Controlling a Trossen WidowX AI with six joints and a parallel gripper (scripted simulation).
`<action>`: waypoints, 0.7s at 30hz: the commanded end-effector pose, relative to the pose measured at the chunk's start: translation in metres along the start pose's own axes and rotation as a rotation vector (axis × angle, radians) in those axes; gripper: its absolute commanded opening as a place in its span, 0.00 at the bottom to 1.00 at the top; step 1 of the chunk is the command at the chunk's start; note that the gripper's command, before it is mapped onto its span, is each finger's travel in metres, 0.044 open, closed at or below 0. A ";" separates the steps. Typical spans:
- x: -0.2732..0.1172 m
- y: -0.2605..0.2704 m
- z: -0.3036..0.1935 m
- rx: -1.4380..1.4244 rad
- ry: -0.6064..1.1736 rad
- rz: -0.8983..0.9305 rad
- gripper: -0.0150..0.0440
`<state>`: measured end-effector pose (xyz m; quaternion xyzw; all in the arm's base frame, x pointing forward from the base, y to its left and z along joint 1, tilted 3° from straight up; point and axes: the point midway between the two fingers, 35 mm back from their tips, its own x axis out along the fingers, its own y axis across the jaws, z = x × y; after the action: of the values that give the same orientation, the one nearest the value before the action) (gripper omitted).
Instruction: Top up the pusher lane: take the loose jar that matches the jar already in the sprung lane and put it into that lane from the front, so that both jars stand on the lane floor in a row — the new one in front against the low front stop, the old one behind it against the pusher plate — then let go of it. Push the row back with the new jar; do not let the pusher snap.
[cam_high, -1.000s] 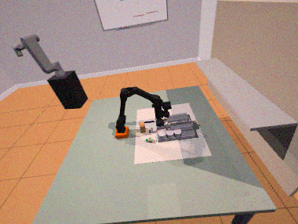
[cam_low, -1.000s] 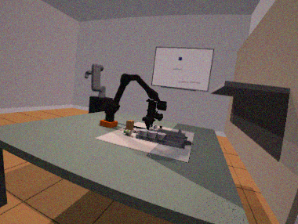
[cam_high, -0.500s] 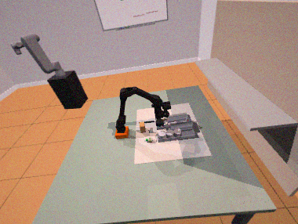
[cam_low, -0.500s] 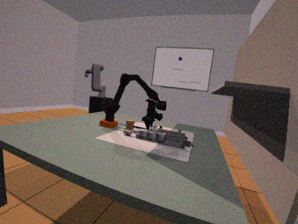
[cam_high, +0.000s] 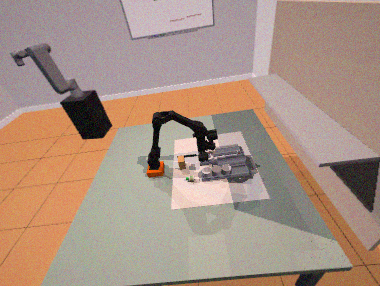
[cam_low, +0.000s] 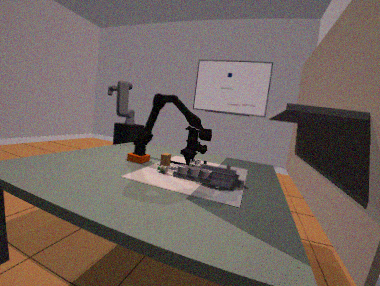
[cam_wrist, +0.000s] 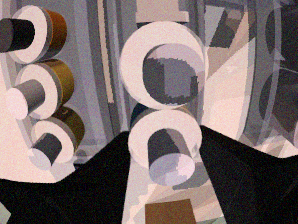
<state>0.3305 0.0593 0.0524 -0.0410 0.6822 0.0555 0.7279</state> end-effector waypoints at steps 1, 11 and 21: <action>0.000 0.000 0.002 -0.002 -0.013 -0.003 0.25; 0.000 0.000 0.000 -0.002 -0.013 -0.003 0.25; 0.000 0.000 -0.003 -0.002 -0.013 -0.003 0.25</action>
<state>0.3280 0.0590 0.0522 -0.0411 0.6804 0.0558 0.7296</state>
